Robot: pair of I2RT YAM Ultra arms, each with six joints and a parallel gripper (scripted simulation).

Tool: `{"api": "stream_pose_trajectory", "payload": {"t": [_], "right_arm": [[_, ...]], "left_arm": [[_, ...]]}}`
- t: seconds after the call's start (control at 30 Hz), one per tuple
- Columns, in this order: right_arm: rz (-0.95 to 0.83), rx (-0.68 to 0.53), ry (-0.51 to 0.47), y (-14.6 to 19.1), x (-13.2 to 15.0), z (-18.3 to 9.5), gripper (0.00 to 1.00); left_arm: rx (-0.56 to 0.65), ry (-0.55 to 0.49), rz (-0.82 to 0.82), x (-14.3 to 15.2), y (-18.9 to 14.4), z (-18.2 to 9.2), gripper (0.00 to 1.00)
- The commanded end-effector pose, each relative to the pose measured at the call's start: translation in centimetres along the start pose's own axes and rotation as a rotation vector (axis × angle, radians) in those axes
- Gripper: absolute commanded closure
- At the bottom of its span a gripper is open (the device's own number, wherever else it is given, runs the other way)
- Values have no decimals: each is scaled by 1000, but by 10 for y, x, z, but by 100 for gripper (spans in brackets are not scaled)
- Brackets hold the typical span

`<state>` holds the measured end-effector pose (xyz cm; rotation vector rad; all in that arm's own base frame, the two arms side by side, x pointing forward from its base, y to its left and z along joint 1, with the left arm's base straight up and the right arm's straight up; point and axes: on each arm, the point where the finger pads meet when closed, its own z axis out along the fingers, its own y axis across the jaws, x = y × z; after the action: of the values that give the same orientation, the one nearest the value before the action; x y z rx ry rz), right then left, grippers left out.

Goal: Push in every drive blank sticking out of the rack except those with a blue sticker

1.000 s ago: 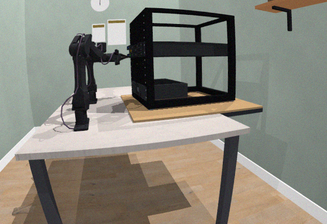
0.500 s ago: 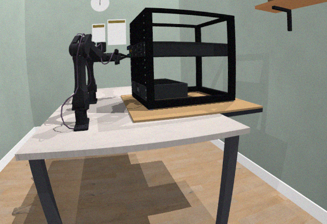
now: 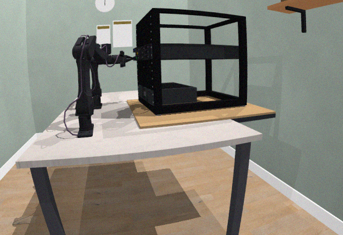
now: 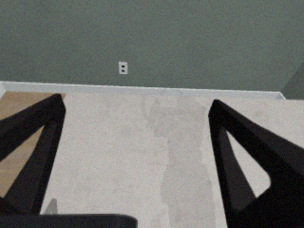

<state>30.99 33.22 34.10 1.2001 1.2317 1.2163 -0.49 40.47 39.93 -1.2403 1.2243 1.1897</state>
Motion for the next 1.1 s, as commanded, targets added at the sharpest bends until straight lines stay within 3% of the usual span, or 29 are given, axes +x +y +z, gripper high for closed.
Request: {"api": "stream_pose_trajectory", "payload": {"t": [0.0,0.53,0.9,1.07], "right_arm": [[5,-9,5,12,5,-4,100],[52,-32,0,25,-4,10,100],[-1,-7,-1,7,4,23,100],[31,-23,0,20,-2,21,100]], "left_arm": [[-15,-32,9,-16,3,-7,0],[-15,-32,9,-16,3,-7,0],[-15,-32,9,-16,3,-7,0],[-15,-32,9,-16,3,-7,0]]}}
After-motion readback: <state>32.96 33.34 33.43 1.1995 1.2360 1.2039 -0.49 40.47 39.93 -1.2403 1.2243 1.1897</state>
